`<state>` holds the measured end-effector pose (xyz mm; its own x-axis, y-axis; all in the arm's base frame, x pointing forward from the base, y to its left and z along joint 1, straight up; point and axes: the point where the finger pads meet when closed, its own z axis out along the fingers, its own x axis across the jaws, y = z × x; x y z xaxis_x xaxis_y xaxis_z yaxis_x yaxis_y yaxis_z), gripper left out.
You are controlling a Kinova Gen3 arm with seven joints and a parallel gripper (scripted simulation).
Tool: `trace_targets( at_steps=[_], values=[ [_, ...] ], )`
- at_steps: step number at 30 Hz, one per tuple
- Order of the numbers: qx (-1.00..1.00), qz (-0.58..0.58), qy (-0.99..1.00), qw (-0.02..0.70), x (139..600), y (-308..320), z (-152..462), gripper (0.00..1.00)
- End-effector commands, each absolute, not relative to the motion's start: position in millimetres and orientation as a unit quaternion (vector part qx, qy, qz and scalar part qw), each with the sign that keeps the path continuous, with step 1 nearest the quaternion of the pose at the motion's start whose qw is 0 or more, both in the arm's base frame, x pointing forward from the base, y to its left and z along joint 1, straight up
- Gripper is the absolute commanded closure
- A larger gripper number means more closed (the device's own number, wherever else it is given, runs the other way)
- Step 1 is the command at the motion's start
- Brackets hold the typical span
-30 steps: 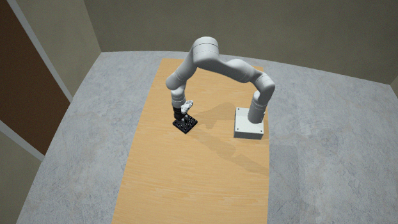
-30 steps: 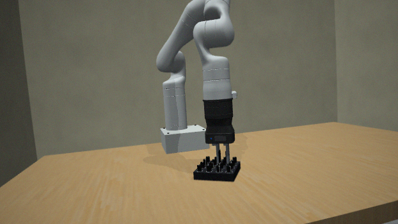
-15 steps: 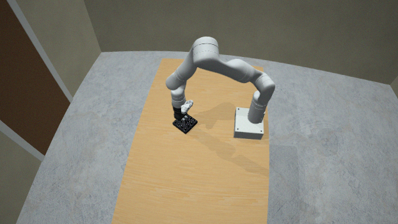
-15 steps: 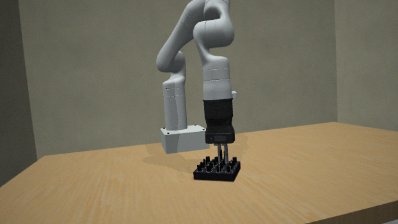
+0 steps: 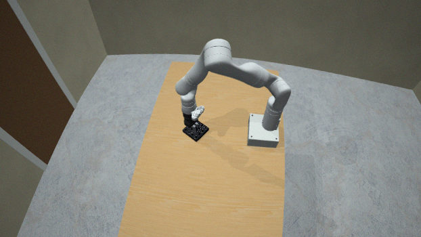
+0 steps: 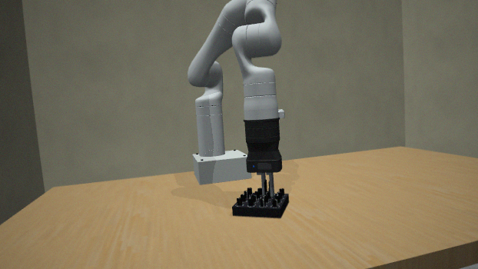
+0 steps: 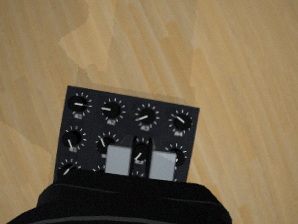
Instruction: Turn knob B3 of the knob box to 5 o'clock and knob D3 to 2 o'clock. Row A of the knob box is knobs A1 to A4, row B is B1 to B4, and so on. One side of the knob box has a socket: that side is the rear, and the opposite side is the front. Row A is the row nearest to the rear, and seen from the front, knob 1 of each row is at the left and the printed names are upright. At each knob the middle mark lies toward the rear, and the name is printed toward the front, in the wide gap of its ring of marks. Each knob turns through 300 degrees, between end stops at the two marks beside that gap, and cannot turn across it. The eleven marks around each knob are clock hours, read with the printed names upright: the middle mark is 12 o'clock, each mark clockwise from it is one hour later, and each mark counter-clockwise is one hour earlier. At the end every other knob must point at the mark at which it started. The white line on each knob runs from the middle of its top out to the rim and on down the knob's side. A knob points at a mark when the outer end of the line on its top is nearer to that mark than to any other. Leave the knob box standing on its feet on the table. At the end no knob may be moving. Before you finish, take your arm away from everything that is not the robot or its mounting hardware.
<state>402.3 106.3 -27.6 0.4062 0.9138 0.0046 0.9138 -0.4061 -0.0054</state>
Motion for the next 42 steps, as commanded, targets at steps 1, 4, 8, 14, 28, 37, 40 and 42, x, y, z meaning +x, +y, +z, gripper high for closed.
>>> trace_targets(
  at_steps=[1,4,8,14,28,37,40,42],
  values=[
    [-0.839,-0.001,-0.545,0.003,402.9,106.5,-27.0,0.70],
    [-0.839,-0.001,-0.545,0.003,402.9,106.5,-27.0,0.70],
    [-0.839,-0.001,-0.545,0.003,402.9,106.5,-27.0,0.70],
    [-0.840,-0.001,-0.543,0.003,402.9,106.5,-27.0,0.70],
    [-0.852,-0.001,-0.524,0.003,402.9,106.5,-27.0,0.70],
    [-0.868,-0.001,-0.496,0.003,402.9,106.5,-27.0,0.70],
    [-0.873,-0.001,-0.487,0.003,402.9,106.5,-27.0,0.70],
    [-0.879,-0.001,-0.477,0.003,402.9,106.5,-27.0,0.70]
  ],
)
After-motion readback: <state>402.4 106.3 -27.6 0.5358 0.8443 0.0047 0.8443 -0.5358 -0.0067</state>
